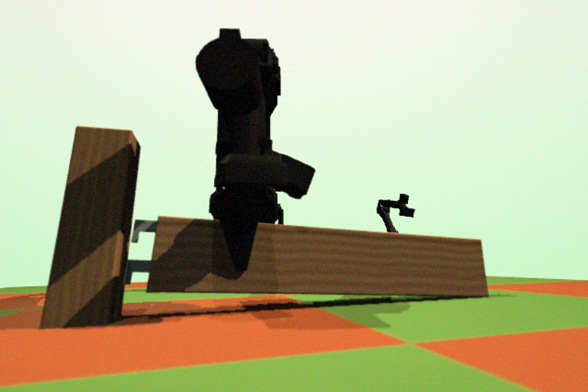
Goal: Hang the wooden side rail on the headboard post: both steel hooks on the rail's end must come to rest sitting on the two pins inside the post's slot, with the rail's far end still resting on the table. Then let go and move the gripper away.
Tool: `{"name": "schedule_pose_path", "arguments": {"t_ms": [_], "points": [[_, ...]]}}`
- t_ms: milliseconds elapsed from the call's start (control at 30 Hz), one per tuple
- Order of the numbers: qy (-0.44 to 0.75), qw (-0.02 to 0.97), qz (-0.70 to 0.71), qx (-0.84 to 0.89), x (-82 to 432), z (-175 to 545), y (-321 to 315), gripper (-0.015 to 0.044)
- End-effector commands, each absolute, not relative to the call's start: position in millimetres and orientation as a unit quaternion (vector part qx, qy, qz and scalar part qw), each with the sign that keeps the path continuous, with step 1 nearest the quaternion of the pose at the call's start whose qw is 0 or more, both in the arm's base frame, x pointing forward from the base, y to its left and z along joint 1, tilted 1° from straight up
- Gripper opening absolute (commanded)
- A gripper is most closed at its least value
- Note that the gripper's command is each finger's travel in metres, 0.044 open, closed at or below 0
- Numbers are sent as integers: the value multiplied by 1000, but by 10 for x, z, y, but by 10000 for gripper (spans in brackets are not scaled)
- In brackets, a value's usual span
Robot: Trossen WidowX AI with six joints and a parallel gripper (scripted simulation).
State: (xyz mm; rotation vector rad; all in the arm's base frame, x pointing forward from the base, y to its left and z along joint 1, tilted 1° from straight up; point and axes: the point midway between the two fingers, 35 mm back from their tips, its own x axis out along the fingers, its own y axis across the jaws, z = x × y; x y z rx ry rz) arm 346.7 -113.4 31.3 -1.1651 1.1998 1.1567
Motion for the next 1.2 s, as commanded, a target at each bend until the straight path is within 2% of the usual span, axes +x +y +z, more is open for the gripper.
{"name": "schedule_pose_path", "arguments": {"t_ms": [0,1167], "points": [[502,524,482,-491,3478,326,-1154,0],[502,524,482,-491,3479,330,-1187,0]]}}
